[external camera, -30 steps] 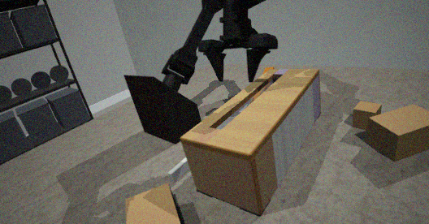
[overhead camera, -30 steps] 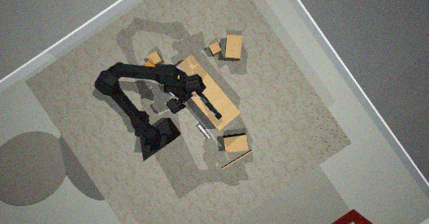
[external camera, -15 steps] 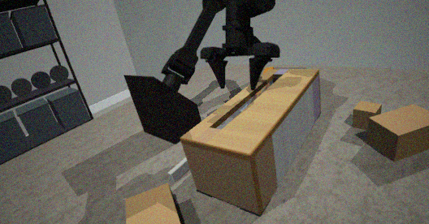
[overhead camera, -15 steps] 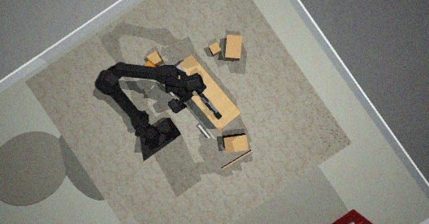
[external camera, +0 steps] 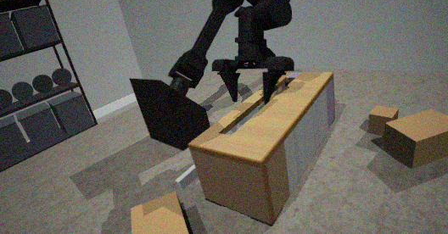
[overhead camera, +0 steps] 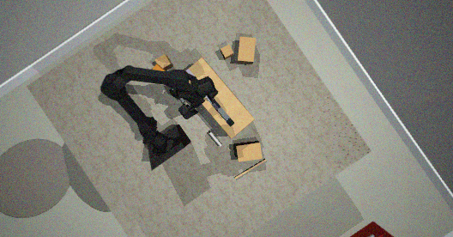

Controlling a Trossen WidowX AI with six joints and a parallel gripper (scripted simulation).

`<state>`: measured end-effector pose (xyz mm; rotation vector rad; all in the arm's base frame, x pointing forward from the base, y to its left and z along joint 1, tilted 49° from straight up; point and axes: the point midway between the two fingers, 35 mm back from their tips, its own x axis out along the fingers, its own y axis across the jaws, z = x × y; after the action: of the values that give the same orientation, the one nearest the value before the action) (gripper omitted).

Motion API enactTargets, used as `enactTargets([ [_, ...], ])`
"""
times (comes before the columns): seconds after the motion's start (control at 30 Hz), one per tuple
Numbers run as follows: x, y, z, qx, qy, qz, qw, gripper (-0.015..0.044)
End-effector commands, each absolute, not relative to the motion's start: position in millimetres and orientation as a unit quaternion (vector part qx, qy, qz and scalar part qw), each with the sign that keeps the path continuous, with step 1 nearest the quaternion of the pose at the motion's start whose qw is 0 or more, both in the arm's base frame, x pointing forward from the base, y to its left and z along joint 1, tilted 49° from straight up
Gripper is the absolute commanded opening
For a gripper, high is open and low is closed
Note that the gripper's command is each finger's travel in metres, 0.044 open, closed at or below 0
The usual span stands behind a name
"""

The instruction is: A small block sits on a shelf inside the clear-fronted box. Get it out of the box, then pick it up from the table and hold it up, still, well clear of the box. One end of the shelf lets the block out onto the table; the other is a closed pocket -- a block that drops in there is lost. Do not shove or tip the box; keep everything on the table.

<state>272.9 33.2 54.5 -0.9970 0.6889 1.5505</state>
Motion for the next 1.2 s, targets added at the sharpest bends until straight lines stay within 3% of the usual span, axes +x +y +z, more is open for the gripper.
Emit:
enactTargets([
  [0.0, 271, 38, 50, -0.419, 0.293, 0.656, 0.556, 0.0400],
  [0.53, 265, 58, 35, -0.417, 0.291, 0.657, 0.556, 0.0400],
  [1.17, 274, 33, 12, -0.421, 0.291, 0.657, 0.554, 0.0400],
])
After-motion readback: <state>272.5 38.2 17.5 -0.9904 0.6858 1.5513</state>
